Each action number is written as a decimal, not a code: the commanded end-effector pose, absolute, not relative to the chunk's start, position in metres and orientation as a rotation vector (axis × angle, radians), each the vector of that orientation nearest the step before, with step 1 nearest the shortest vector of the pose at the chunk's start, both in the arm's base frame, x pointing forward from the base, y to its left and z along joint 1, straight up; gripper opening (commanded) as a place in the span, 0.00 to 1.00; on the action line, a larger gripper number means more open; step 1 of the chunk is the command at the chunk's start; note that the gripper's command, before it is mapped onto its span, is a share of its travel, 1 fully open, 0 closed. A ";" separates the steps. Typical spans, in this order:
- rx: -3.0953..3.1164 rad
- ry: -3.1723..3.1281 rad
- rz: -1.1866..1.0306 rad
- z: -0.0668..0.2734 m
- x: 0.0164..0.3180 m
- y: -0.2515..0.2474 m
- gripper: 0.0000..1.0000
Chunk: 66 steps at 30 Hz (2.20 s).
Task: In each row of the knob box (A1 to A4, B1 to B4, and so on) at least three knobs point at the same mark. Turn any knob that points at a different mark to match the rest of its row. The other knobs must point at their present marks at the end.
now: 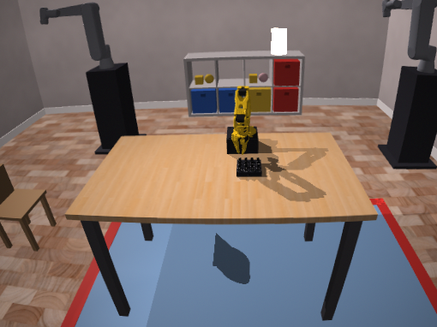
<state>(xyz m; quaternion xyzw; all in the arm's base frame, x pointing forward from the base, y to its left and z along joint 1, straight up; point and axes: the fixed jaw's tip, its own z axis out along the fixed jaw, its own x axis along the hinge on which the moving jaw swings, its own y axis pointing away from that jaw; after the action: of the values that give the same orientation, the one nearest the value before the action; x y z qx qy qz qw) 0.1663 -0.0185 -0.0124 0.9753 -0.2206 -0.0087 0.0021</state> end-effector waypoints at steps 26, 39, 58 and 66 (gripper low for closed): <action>2.776 -1.468 -0.007 -0.005 0.166 -0.037 0.13; 2.347 -2.085 -0.006 0.000 0.165 -0.053 0.17; 1.200 -2.901 -0.005 0.011 0.160 -0.083 0.26; 0.639 -3.073 -0.005 0.016 0.157 -0.097 0.29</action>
<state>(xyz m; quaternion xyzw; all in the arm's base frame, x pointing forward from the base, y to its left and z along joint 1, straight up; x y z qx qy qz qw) 0.1568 -0.0925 0.0140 0.2614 -0.9652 0.0019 -0.0009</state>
